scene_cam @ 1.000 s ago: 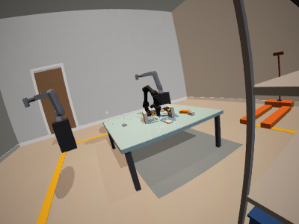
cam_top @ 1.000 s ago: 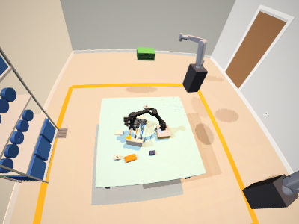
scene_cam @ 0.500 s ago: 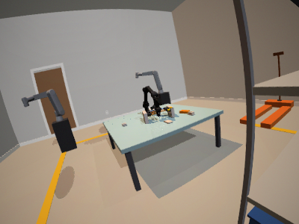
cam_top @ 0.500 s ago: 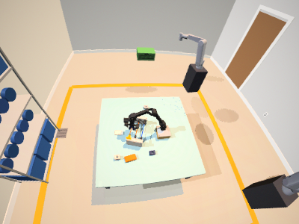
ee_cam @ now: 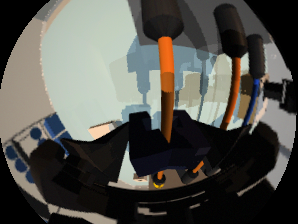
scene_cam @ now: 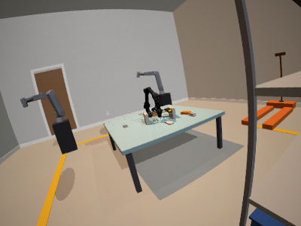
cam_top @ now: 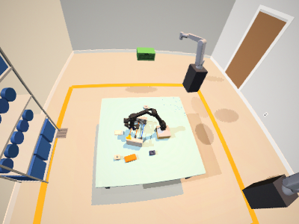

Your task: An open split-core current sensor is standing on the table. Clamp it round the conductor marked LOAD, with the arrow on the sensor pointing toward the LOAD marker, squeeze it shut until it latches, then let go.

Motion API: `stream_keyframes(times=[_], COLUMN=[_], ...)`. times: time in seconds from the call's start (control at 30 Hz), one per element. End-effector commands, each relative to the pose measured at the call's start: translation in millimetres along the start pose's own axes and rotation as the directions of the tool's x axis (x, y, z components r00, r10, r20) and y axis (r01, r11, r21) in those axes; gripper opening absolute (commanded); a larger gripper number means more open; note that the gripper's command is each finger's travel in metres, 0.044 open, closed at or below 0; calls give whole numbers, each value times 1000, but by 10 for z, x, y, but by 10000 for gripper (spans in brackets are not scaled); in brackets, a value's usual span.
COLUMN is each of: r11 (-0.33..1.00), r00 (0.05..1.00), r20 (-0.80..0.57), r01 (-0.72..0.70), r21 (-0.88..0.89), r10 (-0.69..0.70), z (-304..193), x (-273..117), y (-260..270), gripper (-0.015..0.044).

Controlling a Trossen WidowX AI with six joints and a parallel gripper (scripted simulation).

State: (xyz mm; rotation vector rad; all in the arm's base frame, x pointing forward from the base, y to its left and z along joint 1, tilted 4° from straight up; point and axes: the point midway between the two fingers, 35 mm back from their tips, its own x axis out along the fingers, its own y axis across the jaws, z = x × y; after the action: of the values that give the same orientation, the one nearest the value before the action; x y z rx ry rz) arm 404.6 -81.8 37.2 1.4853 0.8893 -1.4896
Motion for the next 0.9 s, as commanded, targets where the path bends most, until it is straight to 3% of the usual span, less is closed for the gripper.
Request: stream_keyframes(times=[0.0, 0.47, 0.83, 0.87], r11=[1000, 1000, 1000, 1000], r00=[1000, 1000, 1000, 1000], r20=[0, 0, 0, 0], r01=[-1, -1, -1, -1], r21=[0, 0, 0, 0], r10=[1, 1, 1, 1], z=[0, 0, 0, 0], x=[-3, -3, -3, -3], y=[3, 3, 3, 3], gripper=[380, 287, 0, 0])
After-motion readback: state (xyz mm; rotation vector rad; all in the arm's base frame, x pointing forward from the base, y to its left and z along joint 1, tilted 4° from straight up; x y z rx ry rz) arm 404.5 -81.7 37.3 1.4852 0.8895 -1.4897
